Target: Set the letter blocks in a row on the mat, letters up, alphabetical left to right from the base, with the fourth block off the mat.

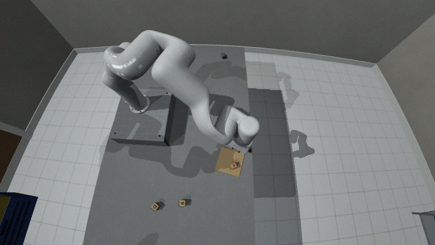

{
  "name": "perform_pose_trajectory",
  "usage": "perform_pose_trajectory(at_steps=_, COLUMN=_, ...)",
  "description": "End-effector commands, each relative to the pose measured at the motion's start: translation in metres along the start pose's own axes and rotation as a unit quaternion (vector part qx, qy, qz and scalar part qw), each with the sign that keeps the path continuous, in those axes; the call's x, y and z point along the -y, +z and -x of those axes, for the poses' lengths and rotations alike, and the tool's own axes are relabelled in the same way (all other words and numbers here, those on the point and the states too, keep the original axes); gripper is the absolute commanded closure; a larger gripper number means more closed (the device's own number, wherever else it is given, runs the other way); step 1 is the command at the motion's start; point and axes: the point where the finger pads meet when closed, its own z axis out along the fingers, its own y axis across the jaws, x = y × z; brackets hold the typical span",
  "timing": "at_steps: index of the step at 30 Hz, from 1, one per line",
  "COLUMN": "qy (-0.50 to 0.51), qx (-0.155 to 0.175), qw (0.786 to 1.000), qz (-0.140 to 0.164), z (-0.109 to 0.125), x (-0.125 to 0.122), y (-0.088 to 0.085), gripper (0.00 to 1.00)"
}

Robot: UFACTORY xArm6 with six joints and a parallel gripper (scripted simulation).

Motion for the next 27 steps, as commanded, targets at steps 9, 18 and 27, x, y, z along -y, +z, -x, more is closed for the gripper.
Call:
perform_pose_trajectory(at_steps=9, qy=-0.006, qx=-0.002, qw=1.0, qz=0.002, z=0.007, x=-0.004, y=-0.002, gripper=0.72)
perform_pose_trajectory(at_steps=18, qy=-0.006, qx=-0.002, qw=1.0, qz=0.002, z=0.007, x=-0.004, y=0.006, gripper=0.72)
perform_pose_trajectory(at_steps=27, qy=-0.006, qx=-0.002, qw=1.0, qz=0.001, z=0.007, x=-0.004, y=0.034, gripper=0.72)
